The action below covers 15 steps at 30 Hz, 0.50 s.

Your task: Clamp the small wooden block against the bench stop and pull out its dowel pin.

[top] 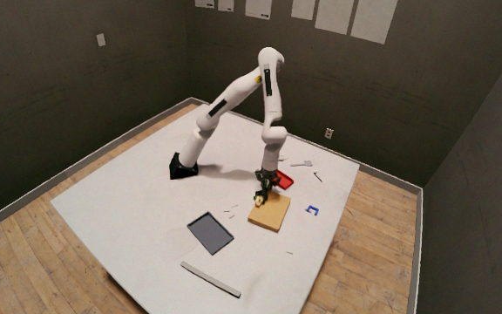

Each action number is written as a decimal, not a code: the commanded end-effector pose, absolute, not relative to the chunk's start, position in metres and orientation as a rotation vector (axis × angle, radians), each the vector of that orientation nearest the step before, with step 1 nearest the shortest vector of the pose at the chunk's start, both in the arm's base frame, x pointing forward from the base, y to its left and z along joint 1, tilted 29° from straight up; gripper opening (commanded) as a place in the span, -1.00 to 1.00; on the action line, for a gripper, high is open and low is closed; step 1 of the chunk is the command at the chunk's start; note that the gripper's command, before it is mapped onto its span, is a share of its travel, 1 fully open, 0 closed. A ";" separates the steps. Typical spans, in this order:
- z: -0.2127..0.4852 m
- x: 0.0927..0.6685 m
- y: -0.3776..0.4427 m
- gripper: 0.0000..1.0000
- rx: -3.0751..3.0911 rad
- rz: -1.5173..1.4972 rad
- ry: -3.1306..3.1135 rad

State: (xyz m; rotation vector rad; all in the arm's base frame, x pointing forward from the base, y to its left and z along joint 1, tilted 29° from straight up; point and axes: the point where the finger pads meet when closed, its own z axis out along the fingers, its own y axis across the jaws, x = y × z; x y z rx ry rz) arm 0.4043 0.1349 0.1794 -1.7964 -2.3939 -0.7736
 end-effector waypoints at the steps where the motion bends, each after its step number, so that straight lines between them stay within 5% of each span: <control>1: 0.177 0.403 0.134 -0.16 -1.798 -0.771 -2.396; 15: 0.177 0.403 0.134 -0.09 -1.798 -0.771 -2.396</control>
